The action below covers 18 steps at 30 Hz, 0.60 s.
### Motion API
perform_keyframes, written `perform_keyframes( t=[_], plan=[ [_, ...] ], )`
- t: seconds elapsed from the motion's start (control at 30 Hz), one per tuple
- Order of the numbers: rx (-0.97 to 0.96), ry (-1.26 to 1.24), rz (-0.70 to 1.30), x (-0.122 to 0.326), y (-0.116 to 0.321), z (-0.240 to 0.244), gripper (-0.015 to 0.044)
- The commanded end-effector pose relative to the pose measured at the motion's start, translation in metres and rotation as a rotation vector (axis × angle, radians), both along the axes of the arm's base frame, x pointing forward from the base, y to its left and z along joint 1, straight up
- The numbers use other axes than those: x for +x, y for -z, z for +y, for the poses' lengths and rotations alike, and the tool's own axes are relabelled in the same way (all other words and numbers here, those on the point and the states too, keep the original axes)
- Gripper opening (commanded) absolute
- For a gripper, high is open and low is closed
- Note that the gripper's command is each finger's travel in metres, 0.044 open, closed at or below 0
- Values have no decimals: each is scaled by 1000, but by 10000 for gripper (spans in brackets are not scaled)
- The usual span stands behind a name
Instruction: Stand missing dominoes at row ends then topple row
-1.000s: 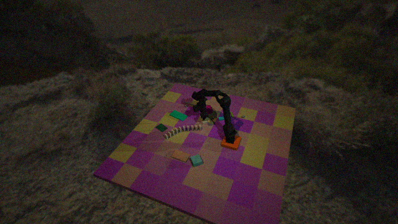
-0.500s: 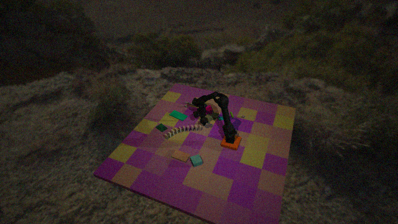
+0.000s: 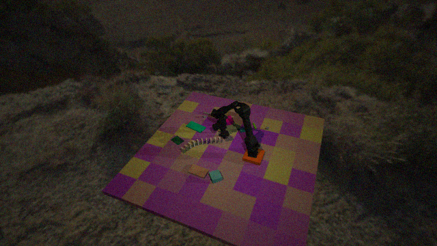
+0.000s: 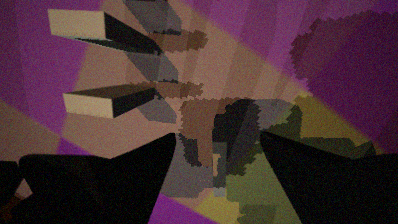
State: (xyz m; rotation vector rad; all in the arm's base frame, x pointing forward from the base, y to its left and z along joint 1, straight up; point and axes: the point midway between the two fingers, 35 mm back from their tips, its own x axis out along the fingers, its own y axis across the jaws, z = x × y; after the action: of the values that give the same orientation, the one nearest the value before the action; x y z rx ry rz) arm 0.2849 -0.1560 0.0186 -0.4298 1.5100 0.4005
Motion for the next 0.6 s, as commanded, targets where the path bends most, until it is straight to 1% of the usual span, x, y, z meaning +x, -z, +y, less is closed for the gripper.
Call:
perform_keyframes(
  t=[0.0,0.27,0.3,0.57],
  plan=[
    [0,3,-2,0,1,0,256],
    [0,3,-2,0,1,0,46],
    [0,3,-2,0,1,0,28],
    [0,3,-2,0,-1,0,28]
  ],
)
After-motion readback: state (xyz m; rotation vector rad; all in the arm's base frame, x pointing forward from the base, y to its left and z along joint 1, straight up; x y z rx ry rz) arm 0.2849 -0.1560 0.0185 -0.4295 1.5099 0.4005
